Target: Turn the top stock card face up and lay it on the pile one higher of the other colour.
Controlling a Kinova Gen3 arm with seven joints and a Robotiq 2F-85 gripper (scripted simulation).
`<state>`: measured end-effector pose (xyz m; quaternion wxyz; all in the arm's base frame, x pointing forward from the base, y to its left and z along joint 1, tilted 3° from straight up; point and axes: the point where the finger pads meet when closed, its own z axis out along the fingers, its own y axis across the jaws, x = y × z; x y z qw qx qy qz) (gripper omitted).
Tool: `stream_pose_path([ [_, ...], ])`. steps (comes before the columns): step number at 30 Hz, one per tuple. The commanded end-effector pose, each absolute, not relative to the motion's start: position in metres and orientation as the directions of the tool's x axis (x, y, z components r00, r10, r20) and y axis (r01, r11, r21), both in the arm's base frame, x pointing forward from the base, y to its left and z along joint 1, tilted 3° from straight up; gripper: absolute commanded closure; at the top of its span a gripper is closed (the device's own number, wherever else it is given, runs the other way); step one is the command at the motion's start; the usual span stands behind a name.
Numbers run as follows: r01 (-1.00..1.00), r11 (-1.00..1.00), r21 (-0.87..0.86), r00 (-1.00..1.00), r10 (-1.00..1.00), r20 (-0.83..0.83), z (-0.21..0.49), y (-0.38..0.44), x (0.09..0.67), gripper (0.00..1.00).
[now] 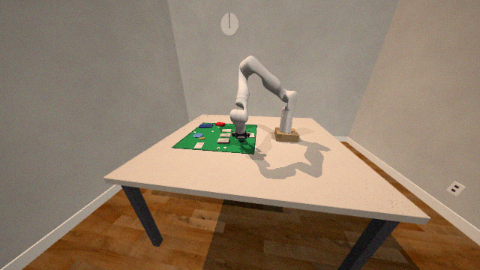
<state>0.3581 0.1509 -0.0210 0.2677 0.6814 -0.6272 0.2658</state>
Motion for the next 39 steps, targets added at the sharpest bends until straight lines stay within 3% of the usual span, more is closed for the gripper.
stream_pose_path([
  [1, -0.998, -0.055, 0.019, 0.054, -0.746, 0.664, -0.012, 0.1456, 0.3637, 0.29],
  [39, -0.998, -0.052, 0.026, 0.055, -0.989, 0.141, -0.0209, 0.1443, 0.3635, 0.29],
])
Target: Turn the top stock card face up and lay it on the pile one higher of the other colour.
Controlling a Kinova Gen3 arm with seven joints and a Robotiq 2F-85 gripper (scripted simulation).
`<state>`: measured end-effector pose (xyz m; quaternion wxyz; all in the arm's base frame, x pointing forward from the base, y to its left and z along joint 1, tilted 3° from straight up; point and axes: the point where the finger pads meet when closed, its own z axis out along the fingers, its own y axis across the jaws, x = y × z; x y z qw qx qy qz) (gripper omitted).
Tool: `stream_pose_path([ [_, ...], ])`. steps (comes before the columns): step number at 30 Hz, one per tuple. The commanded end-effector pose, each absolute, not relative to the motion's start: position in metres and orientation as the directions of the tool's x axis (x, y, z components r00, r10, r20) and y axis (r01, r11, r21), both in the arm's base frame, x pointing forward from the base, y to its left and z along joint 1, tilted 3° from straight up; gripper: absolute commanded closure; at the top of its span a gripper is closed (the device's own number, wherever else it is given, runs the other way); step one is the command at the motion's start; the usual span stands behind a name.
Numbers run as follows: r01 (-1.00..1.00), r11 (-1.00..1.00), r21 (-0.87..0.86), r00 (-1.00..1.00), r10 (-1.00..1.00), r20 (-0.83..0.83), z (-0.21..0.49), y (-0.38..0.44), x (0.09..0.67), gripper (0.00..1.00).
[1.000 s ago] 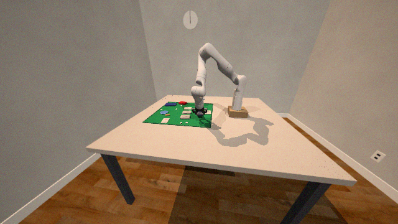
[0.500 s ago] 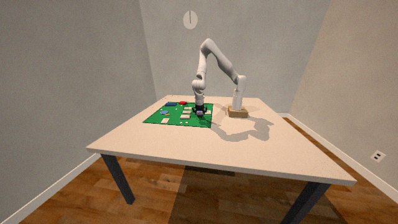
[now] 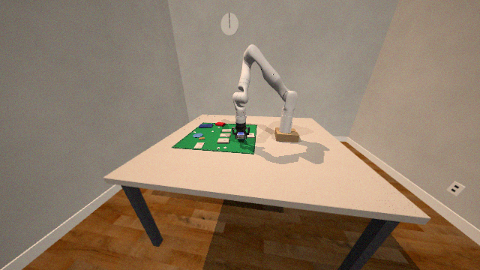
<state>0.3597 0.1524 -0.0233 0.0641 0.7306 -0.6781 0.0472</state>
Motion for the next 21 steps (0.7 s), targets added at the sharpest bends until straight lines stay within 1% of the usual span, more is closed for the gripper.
stream_pose_path([
  [1, -0.998, -0.052, 0.026, 0.055, -0.991, 0.123, -0.0212, 0.1442, 0.3635, 0.29],
  [13, -0.998, -0.052, 0.029, 0.05, -0.998, -0.045, -0.0251, 0.1431, 0.3635, 0.29],
  [21, -0.998, -0.052, 0.03, 0.048, -0.993, -0.108, -0.0269, 0.1426, 0.3634, 0.29],
])
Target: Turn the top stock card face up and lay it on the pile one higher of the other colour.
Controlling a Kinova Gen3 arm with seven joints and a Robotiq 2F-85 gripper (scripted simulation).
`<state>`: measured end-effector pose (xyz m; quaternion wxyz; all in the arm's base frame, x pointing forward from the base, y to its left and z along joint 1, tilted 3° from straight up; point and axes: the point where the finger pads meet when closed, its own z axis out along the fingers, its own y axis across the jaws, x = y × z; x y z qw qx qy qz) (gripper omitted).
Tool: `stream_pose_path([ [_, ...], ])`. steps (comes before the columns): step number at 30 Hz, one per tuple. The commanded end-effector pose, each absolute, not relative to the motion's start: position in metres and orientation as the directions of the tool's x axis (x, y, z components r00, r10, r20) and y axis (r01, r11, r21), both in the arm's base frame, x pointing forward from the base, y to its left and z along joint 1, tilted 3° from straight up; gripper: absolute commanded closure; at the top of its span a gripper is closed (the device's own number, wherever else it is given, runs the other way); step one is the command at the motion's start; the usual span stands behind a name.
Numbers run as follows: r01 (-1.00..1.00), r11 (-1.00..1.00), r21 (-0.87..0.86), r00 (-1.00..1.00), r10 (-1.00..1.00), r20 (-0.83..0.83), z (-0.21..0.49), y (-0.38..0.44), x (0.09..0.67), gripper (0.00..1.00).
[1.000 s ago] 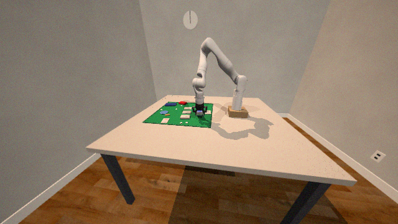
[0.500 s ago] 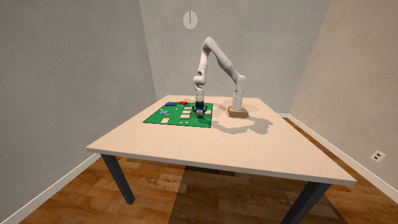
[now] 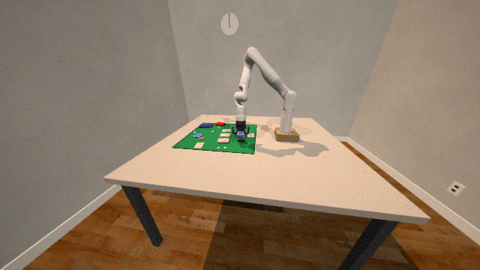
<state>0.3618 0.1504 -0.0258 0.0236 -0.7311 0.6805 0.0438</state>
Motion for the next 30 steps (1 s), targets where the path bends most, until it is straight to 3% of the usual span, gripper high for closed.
stream_pose_path([
  [1, -0.998, -0.052, 0.03, 0.048, -0.992, -0.118, -0.0271, 0.1425, 0.3634, 0.29],
  [30, -0.998, -0.052, 0.032, 0.042, -0.962, -0.269, -0.0314, 0.1412, 0.3633, 0.29],
])
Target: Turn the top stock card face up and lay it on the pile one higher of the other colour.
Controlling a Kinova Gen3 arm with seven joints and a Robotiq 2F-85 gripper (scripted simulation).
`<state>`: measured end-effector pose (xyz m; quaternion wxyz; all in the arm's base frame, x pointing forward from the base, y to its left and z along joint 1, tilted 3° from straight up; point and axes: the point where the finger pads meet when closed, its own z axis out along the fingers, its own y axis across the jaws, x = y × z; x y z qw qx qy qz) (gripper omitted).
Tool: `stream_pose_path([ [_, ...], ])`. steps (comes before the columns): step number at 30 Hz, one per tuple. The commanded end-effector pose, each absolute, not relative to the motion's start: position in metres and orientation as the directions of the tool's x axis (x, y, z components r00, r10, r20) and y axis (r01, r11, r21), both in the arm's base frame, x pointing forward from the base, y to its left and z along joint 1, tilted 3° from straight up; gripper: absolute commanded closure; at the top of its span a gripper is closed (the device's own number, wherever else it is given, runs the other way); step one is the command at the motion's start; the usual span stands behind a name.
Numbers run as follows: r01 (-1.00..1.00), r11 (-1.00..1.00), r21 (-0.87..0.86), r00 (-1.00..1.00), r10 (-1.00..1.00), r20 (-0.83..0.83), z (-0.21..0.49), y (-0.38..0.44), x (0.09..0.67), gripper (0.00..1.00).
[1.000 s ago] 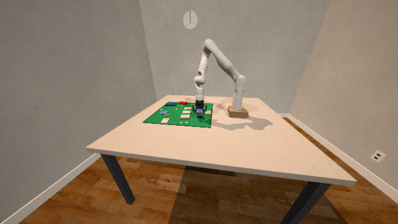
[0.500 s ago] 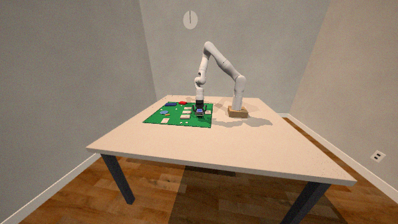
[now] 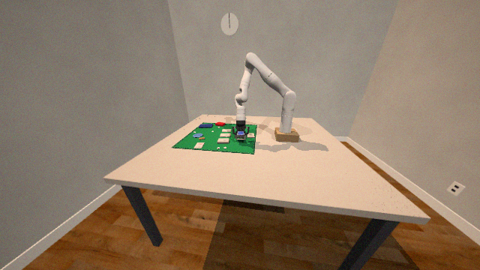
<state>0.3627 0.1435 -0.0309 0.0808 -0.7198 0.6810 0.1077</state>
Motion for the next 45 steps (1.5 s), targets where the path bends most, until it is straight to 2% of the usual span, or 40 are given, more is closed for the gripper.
stream_pose_path([
  [1, -0.998, -0.052, 0.032, 0.042, -0.961, -0.272, -0.0315, 0.1412, 0.3633, 0.29],
  [45, -0.998, -0.052, 0.032, 0.04, -0.955, -0.295, -0.0321, 0.141, 0.3634, 0.29],
])
